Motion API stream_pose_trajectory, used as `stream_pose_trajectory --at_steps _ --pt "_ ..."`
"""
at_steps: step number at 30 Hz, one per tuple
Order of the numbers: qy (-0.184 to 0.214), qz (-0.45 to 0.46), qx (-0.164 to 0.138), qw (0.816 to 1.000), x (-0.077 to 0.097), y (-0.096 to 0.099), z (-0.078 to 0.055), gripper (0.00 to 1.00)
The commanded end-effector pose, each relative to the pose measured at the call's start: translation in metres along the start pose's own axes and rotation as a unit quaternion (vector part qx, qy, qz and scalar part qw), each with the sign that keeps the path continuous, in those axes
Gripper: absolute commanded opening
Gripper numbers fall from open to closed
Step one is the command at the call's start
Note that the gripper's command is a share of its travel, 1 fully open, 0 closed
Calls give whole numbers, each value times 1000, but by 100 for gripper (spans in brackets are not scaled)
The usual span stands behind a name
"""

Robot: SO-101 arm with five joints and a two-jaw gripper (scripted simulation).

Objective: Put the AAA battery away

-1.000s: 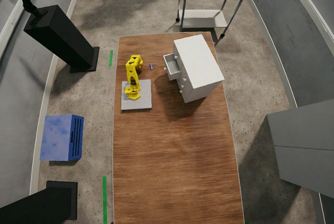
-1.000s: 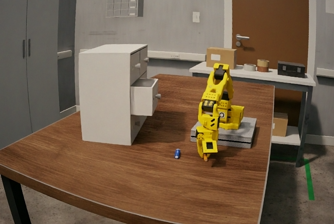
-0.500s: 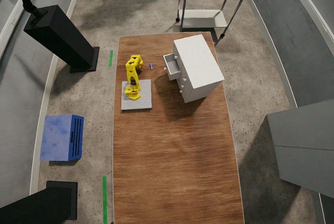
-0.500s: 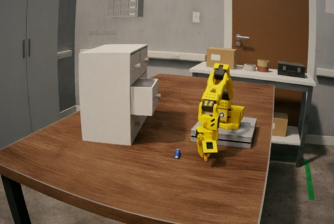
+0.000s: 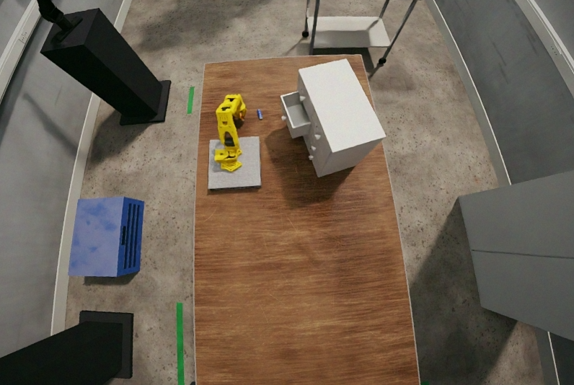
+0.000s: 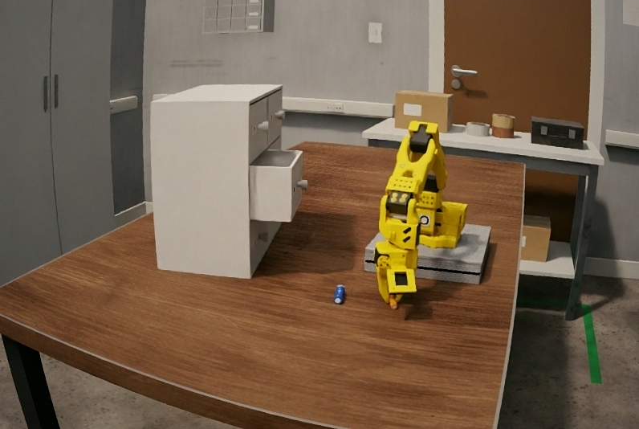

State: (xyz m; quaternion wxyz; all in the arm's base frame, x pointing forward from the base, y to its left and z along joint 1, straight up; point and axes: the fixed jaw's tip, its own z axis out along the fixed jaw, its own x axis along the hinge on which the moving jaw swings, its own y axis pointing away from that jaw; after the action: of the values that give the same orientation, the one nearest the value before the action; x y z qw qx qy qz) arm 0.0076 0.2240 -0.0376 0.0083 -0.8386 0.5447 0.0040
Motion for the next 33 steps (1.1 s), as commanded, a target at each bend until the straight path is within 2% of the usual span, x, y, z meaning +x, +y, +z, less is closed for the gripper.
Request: stream_pose_trajectory --at_steps 1,26,33 --pt "10 -4 -6 1000 4 3 2 0" --pt "10 -4 -6 1000 4 2 -50 0" --pt "10 -4 -6 1000 4 2 -50 0"
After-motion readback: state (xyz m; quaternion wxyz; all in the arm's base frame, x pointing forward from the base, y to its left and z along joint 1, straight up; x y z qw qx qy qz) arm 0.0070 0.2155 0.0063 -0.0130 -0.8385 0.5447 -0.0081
